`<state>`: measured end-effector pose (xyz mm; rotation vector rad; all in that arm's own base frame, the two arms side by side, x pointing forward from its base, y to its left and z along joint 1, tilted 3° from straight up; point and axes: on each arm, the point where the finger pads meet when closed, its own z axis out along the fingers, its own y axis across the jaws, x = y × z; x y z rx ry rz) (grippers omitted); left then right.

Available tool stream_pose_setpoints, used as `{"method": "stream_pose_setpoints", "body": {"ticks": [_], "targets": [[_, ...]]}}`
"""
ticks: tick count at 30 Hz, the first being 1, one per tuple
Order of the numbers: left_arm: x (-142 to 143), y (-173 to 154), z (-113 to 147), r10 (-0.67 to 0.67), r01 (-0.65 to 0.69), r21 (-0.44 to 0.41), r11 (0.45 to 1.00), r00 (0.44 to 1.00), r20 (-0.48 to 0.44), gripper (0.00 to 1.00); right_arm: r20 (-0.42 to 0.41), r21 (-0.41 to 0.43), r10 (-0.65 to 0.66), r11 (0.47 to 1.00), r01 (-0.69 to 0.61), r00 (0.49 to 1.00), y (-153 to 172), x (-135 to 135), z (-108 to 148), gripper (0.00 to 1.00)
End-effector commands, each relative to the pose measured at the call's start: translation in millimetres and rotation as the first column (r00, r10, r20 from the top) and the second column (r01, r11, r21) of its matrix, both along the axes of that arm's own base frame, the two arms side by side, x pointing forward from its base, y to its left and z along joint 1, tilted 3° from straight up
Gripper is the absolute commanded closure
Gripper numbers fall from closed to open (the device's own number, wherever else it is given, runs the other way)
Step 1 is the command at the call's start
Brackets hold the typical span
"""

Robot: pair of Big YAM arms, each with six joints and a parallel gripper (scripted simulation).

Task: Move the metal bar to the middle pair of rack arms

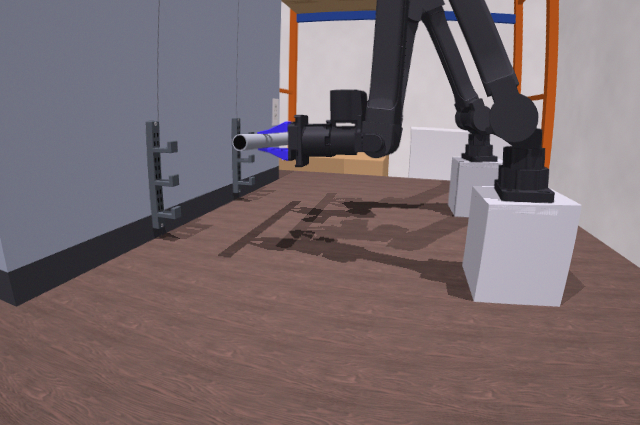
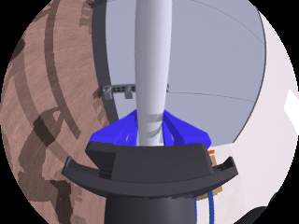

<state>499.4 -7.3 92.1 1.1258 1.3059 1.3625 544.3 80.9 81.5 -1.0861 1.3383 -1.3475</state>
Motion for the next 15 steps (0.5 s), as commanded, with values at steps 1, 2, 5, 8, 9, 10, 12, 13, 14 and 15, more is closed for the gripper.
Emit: {"method": "stream_pose_setpoints", "body": {"ticks": [1, 2, 5, 8, 9, 10, 12, 13, 14, 15], "targets": [[16.0, -18.7, 25.2, -0.052, 0.053, -0.018, 0.998, 0.996, 0.074, 1.00, 0.031, -0.014, 0.023, 1.000, -0.022, 0.999, 11.1, 14.7, 17.1, 1.00], [22.2, -19.4, 16.5, -0.052, 0.053, -0.018, 0.998, 0.996, 0.074, 1.00, 0.031, -0.014, 0.023, 1.000, -0.022, 0.999, 10.5, 16.4, 16.3, 1.00], [40.8, -21.5, -9.4, -0.052, 0.053, -0.018, 0.998, 0.996, 0.074, 1.00, 0.031, -0.014, 0.023, 1.000, -0.022, 0.999, 8.8, 21.3, 13.7, 1.00], [59.4, -23.5, -35.3, -0.052, 0.053, -0.018, 0.998, 0.996, 0.074, 1.00, 0.031, -0.014, 0.023, 1.000, -0.022, 0.999, 7.1, 26.3, 11.2, 1.00], [65.6, -24.2, -43.9, -0.052, 0.053, -0.018, 0.998, 0.996, 0.074, 1.00, 0.031, -0.014, 0.023, 1.000, -0.022, 0.999, 6.5, 27.9, 10.3, 1.00], [71.8, -24.9, -52.6, -0.052, 0.053, -0.018, 0.998, 0.996, 0.074, 1.00, 0.031, -0.014, 0.023, 1.000, -0.022, 0.999, 5.9, 29.6, 9.5, 1.00], [84.1, -26.3, -69.9, -0.052, 0.053, -0.018, 0.998, 0.996, 0.074, 1.00, 0.031, -0.014, 0.023, 1.000, -0.022, 0.999, 4.8, 32.9, 7.7, 1.00], [90.3, -27.0, -78.5, -0.052, 0.053, -0.018, 0.998, 0.996, 0.074, 1.00, 0.031, -0.014, 0.023, 1.000, -0.022, 0.999, 4.2, 34.5, 6.9, 1.00], [96.5, -27.7, -87.1, -0.052, 0.053, -0.018, 0.998, 0.996, 0.074, 1.00, 0.031, -0.014, 0.023, 1.000, -0.022, 0.999, 3.6, 36.2, 6.0, 1.00], [102.7, -28.4, -95.8, -0.052, 0.053, -0.018, 0.998, 0.996, 0.074, 1.00, 0.031, -0.014, 0.023, 1.000, -0.022, 0.999, 3.0, 37.8, 5.2, 1.00]]}}
